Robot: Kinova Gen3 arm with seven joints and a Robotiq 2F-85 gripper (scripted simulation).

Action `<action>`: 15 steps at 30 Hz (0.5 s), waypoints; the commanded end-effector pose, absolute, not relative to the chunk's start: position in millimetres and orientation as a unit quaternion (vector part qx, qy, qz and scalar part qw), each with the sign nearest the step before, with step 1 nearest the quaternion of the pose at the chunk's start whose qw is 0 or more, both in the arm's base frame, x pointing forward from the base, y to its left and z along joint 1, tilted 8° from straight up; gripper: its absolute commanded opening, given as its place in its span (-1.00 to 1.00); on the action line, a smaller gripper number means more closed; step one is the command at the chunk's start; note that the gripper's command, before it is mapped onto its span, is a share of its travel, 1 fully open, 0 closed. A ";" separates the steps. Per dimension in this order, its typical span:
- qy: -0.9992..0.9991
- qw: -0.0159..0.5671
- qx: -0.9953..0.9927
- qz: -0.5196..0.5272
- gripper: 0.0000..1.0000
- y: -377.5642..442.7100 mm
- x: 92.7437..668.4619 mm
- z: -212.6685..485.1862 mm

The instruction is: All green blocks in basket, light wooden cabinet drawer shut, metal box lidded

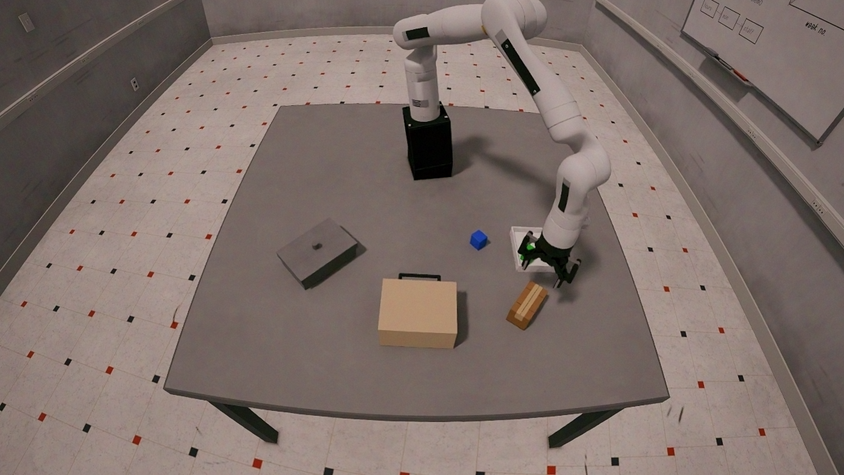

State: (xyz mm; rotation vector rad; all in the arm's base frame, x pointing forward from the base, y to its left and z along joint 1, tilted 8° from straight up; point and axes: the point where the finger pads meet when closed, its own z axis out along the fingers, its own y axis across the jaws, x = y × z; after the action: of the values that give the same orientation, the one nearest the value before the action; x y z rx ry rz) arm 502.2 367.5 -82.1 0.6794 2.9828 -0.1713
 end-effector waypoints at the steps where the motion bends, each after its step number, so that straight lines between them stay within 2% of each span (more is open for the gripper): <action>1: 0.973 0.040 0.221 -0.055 0.85 367.1 503.5 -91.7; 15: 0.973 0.040 0.221 -0.055 0.85 362.5 505.7 -129.1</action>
State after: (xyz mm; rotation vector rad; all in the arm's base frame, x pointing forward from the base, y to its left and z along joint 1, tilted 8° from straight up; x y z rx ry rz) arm 504.5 362.4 -123.5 0.6793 2.9826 -0.1710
